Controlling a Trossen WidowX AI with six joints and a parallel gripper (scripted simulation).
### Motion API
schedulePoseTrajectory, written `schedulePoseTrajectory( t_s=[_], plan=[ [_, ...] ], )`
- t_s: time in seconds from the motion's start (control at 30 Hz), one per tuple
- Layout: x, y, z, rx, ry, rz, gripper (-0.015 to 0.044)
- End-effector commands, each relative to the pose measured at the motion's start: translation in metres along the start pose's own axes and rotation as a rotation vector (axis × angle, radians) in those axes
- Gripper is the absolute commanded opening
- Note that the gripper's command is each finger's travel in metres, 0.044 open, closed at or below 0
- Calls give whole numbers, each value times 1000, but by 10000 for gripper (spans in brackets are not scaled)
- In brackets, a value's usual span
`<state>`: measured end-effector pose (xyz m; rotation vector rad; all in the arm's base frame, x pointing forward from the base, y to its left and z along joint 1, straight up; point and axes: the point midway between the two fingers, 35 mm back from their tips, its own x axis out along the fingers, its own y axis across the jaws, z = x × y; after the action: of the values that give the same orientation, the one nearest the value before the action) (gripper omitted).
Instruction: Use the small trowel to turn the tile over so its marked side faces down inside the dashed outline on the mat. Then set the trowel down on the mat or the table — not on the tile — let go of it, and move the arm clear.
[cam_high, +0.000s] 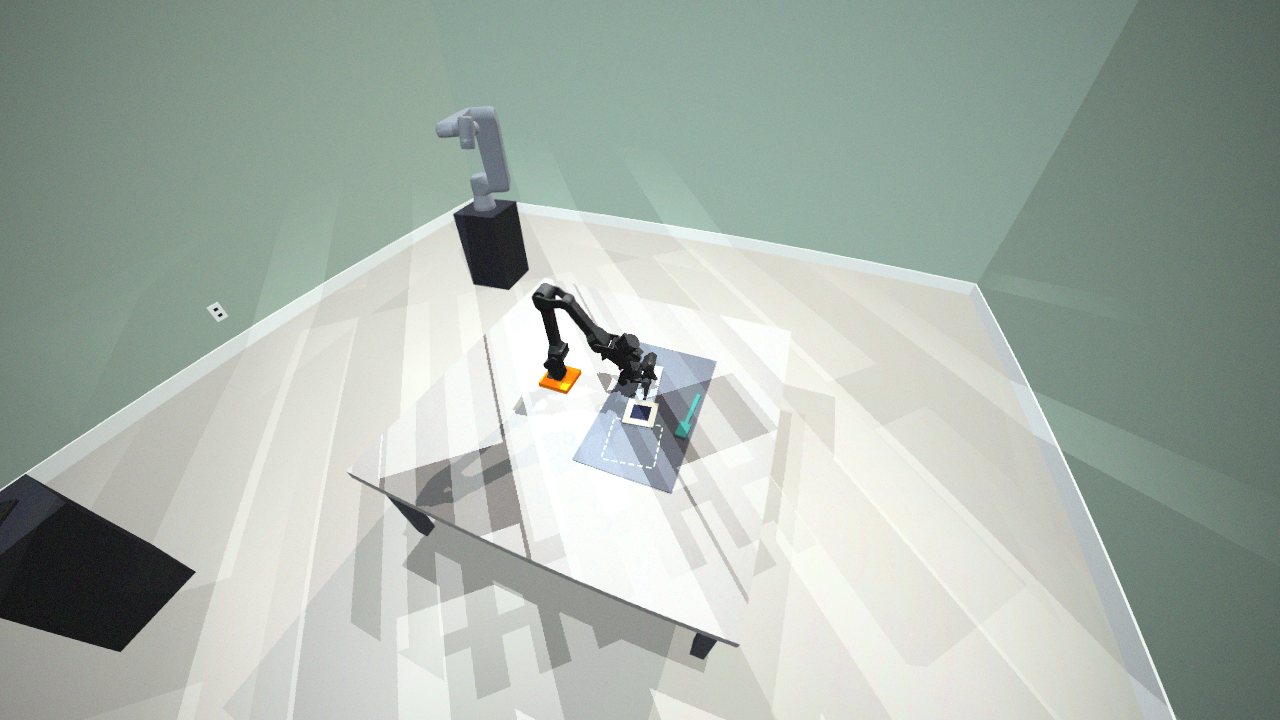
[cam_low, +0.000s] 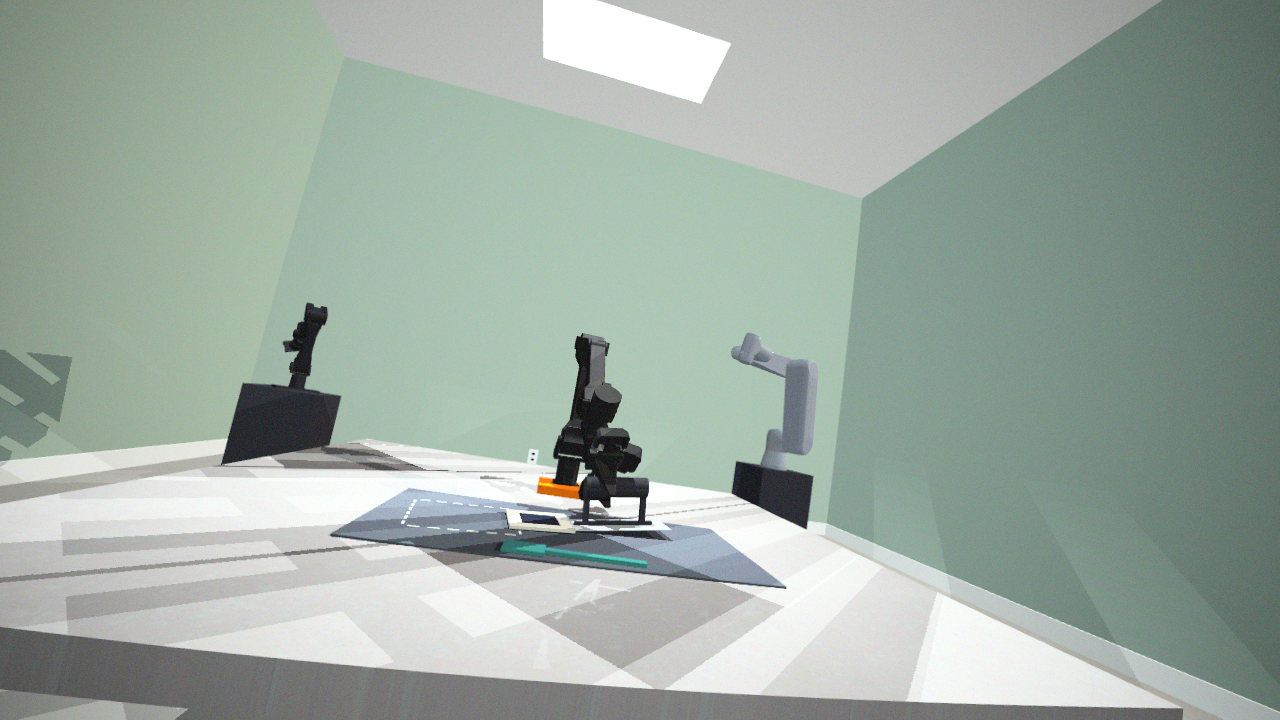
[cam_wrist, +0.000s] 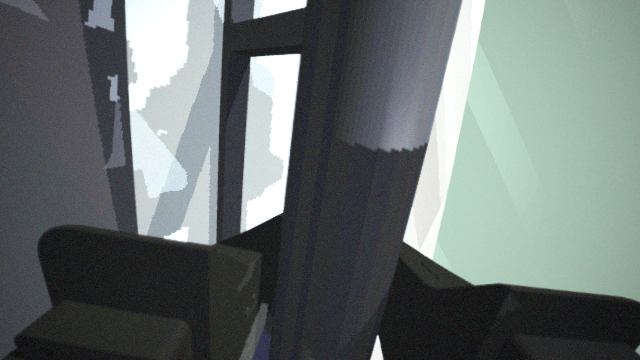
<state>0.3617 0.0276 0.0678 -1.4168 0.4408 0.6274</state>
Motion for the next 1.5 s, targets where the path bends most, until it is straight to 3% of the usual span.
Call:
schedulePoseTrajectory(
  t_s=[0.0, 1.47],
  plan=[
    [-1, -2, -10, 0, 12, -4, 0],
    [-42, -48, -48, -82, 82, -6, 0]
  ],
)
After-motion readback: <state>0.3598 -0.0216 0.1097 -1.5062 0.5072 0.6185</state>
